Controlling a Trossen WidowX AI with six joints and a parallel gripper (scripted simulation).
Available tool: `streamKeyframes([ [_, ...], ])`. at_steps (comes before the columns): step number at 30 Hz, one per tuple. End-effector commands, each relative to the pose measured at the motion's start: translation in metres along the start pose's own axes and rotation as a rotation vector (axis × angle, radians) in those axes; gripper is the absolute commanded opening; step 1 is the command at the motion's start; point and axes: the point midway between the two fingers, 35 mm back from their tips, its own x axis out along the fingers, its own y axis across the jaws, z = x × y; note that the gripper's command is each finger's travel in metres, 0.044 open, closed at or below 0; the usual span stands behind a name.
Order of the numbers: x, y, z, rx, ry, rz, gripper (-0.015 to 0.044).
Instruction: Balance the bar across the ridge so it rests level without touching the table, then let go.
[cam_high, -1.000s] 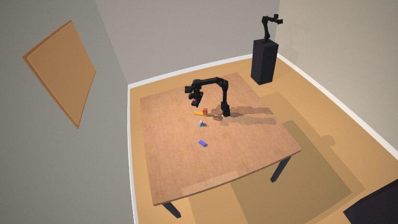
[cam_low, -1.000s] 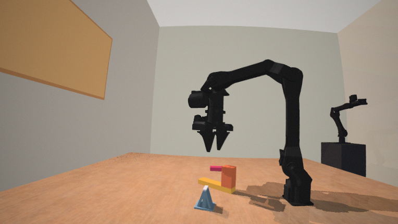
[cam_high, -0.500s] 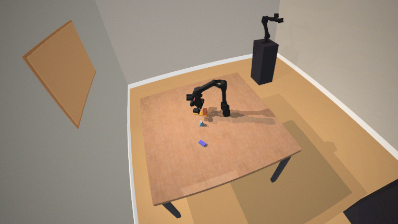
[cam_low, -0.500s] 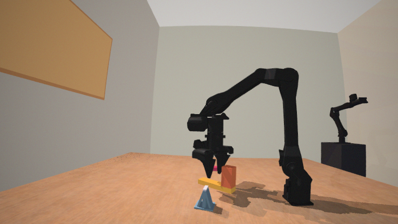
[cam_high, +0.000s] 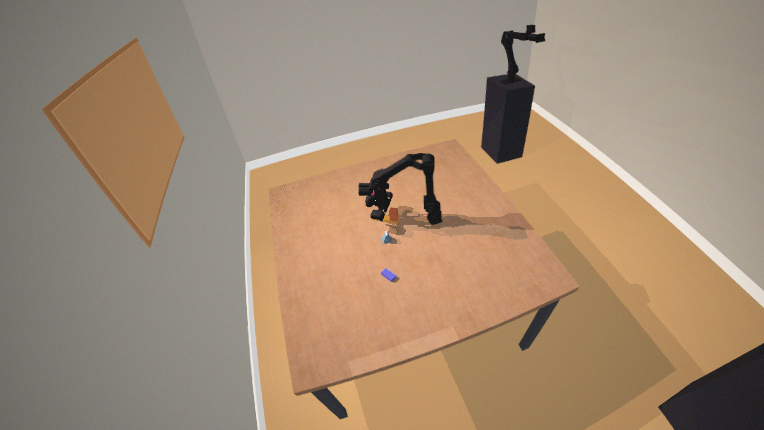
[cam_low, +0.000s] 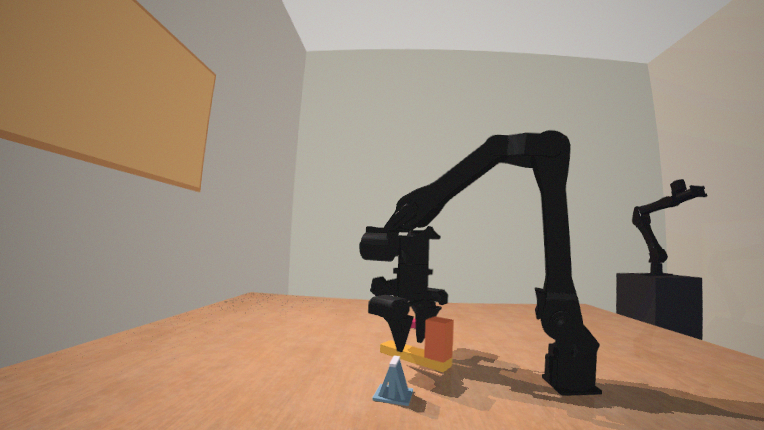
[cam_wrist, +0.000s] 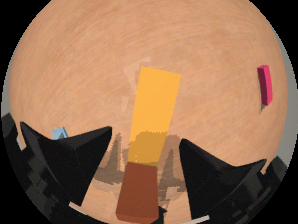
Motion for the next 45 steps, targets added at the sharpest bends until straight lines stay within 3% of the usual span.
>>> streamKeyframes([
  [1, 0.008, -0.001, -0.001, 0.006, 0.002, -0.007, 0.0315],
  [21, 0.016, -0.001, -0.001, 0.006, 0.002, -0.007, 0.0315],
  [28, 0.015, 0.000, -0.001, 0.000, 0.004, -0.001, 0.0131],
  [35, 0.015, 0.000, -0.001, 0.000, 0.004, -0.001, 0.0085],
  [38, 0.012, 0.000, -0.001, 0.000, 0.004, -0.001, 0.0006],
  [45, -0.006, 0.000, 0.002, 0.001, 0.003, -0.002, 0.0000],
])
